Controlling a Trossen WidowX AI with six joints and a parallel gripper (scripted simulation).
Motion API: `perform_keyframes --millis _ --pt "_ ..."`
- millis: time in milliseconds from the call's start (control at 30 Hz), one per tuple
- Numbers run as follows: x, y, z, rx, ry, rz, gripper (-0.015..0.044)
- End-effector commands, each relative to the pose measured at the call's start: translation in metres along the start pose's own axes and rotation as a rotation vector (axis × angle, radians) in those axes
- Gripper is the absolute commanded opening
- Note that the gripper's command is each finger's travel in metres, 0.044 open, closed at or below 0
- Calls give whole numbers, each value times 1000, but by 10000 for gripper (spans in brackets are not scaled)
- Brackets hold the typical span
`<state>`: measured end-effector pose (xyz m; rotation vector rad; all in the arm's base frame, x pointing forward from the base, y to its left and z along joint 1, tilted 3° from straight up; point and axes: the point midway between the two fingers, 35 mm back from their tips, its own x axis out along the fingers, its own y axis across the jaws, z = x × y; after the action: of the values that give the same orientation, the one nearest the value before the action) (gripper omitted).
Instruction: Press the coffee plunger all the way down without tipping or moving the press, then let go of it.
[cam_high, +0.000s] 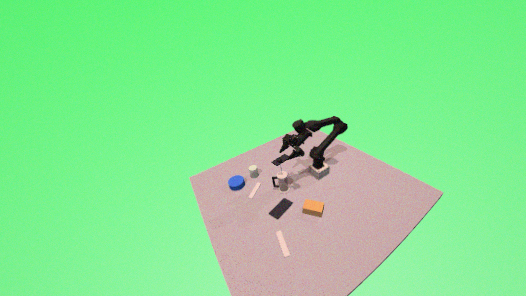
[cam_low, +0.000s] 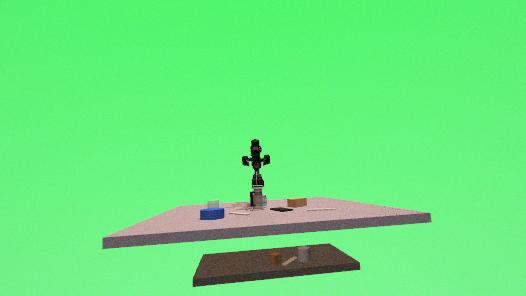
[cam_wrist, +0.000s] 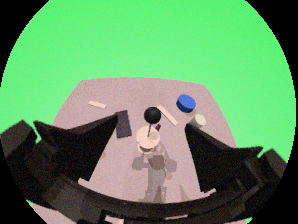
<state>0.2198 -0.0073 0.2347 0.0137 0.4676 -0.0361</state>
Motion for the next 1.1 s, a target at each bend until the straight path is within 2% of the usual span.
perform_keyframes --millis 0,767,1067 --pt "5 -1 -2 -6 -2 -5 440" --pt "39 -1 -2 -5 -4 -5 440" --pt "39 -1 -2 -5 -4 -5 204"
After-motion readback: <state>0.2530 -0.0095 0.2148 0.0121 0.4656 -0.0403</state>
